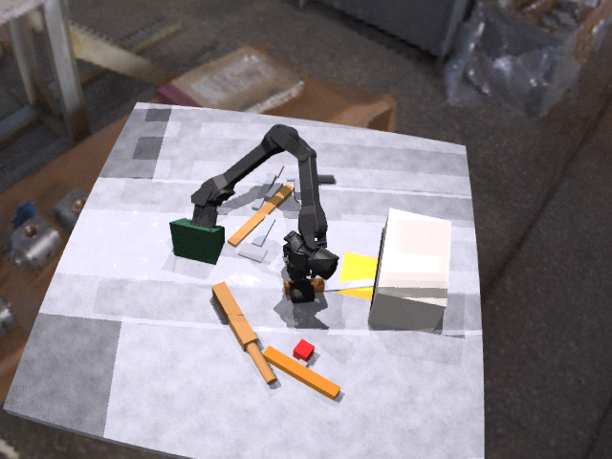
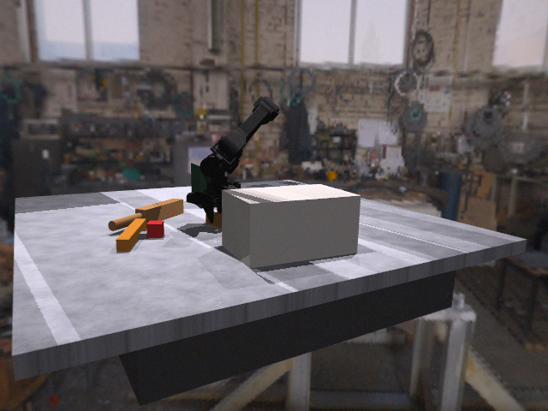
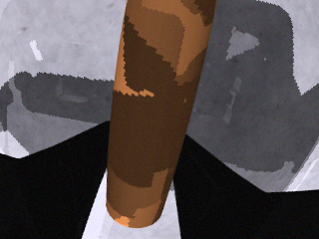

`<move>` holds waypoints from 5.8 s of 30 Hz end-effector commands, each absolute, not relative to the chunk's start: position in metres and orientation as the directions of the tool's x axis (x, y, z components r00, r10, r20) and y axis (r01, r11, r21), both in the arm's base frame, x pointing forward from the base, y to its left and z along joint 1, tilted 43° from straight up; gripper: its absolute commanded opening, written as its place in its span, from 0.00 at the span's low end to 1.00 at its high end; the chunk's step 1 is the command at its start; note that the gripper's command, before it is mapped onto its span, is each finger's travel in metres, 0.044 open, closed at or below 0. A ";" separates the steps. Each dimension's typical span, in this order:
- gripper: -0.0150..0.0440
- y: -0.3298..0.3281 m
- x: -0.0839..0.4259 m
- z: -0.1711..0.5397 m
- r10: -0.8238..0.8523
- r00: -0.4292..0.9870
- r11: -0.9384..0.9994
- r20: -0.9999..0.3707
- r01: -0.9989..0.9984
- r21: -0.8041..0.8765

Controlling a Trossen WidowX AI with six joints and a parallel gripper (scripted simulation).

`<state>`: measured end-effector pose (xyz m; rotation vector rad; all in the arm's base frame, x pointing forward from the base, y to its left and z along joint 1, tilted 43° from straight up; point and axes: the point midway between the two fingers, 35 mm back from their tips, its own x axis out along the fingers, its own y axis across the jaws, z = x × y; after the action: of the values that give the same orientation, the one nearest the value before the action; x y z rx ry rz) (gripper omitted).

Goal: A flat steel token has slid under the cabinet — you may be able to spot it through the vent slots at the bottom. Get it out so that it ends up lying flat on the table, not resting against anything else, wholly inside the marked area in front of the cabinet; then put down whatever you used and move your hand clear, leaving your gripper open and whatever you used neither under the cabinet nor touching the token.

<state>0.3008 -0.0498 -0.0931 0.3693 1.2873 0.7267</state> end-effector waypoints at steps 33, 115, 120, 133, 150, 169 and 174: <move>0.25 -0.063 0.235 -0.115 0.672 0.095 0.726 -0.734 -0.276 0.629; 0.25 -0.071 0.215 -0.118 0.671 0.095 0.723 -0.735 0.133 0.678; 0.25 -0.071 0.215 -0.118 0.671 0.095 0.716 -0.735 0.172 0.676; 0.25 -0.072 0.215 -0.118 0.671 0.095 0.693 -0.735 0.273 0.668; 0.25 -0.072 0.215 -0.119 0.671 0.095 0.650 -0.735 0.400 0.646; 0.25 -0.072 0.215 -0.119 0.671 0.095 0.589 -0.735 0.534 0.607; 0.25 -0.072 0.215 -0.119 0.671 0.095 0.570 -0.735 0.567 0.594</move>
<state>0.2139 -0.0707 -0.1187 1.0539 1.5676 0.1320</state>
